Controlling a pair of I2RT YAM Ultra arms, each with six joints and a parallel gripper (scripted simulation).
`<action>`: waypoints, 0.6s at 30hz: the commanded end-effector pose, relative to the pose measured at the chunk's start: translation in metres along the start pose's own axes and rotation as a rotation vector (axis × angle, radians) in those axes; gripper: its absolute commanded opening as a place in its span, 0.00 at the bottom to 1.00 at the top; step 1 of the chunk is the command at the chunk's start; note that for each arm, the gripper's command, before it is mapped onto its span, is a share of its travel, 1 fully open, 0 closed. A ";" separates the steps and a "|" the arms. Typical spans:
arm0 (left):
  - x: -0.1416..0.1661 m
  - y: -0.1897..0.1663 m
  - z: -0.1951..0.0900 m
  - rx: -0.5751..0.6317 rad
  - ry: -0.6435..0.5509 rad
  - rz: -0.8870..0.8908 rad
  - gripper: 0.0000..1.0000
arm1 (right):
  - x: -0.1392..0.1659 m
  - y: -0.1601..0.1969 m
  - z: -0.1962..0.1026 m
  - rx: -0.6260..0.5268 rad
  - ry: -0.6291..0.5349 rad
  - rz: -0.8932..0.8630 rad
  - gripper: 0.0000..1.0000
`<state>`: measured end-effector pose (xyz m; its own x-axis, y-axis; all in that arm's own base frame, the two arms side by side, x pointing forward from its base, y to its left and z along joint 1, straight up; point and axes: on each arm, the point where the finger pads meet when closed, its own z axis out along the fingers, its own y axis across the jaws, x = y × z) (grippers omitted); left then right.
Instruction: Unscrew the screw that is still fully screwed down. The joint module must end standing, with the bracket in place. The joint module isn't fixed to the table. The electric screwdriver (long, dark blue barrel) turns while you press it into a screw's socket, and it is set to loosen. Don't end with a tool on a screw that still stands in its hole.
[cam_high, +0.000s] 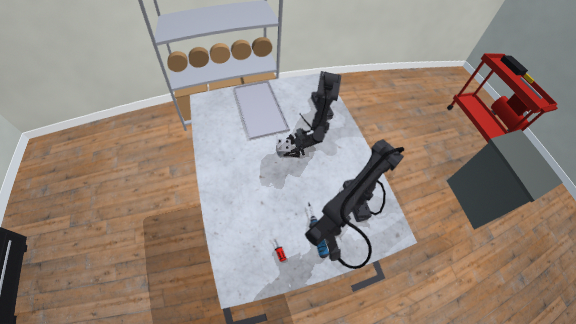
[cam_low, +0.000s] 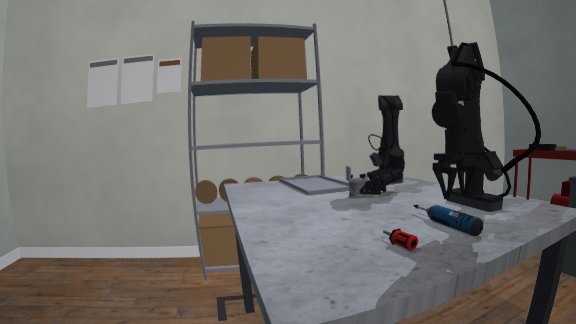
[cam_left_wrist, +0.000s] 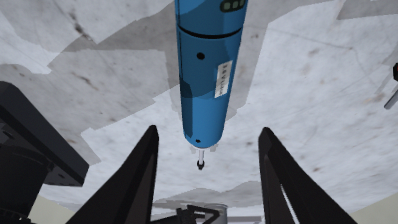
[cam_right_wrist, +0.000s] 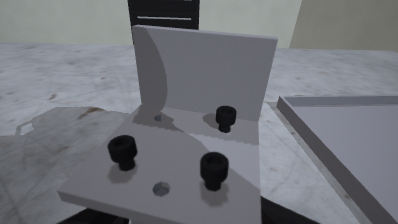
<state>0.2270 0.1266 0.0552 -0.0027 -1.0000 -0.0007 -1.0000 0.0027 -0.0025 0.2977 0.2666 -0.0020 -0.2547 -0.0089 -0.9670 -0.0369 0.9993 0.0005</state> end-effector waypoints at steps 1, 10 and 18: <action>-0.001 -0.001 -0.003 0.004 -0.003 0.002 0.65 | -0.003 0.001 0.000 0.000 -0.005 0.010 0.68; -0.001 -0.001 -0.003 0.004 -0.003 0.002 0.65 | -0.003 0.001 0.000 0.000 -0.005 0.010 0.68; -0.001 -0.001 -0.003 0.004 -0.003 0.002 0.65 | -0.003 0.001 0.000 0.000 -0.005 0.010 0.77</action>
<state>0.2270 0.1266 0.0552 -0.0027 -1.0000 -0.0007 -1.0000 0.0027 -0.0024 0.2978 0.2665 -0.0020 -0.2546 -0.0087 -0.9670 -0.0364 0.9993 0.0006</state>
